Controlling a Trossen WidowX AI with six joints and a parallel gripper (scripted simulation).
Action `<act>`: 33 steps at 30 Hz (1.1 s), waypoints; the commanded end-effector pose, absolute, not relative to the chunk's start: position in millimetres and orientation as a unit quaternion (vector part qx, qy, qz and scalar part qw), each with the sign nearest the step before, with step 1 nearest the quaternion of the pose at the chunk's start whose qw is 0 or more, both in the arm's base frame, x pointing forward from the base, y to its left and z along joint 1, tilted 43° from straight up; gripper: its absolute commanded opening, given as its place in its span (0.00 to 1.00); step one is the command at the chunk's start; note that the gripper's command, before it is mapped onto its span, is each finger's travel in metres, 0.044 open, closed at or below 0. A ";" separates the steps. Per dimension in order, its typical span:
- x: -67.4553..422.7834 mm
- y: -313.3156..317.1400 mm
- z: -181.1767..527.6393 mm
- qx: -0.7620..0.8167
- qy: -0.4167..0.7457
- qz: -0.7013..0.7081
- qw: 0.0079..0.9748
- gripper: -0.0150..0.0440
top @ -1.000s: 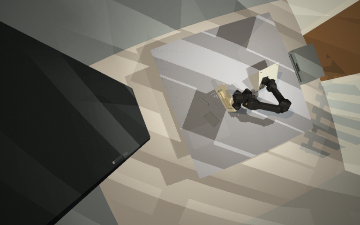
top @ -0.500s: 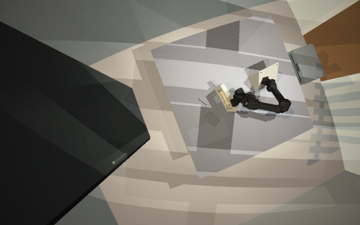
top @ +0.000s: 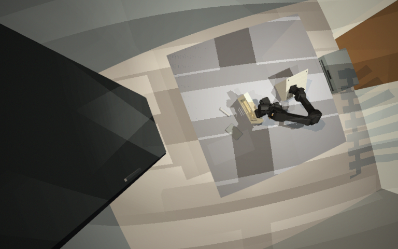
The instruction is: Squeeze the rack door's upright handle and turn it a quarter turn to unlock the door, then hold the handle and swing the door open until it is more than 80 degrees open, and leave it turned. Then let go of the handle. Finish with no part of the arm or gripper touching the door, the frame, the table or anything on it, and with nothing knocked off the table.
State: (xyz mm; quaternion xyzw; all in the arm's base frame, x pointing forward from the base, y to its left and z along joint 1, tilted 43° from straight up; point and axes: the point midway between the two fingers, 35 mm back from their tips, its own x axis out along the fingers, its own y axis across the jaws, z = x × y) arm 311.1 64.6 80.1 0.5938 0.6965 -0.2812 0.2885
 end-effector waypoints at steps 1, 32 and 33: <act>311.1 64.8 79.8 0.594 0.696 -0.282 0.288 0.30; 288.9 48.7 69.4 0.510 0.743 -0.113 0.419 0.29; 287.7 47.7 68.6 0.506 0.744 -0.107 0.423 0.29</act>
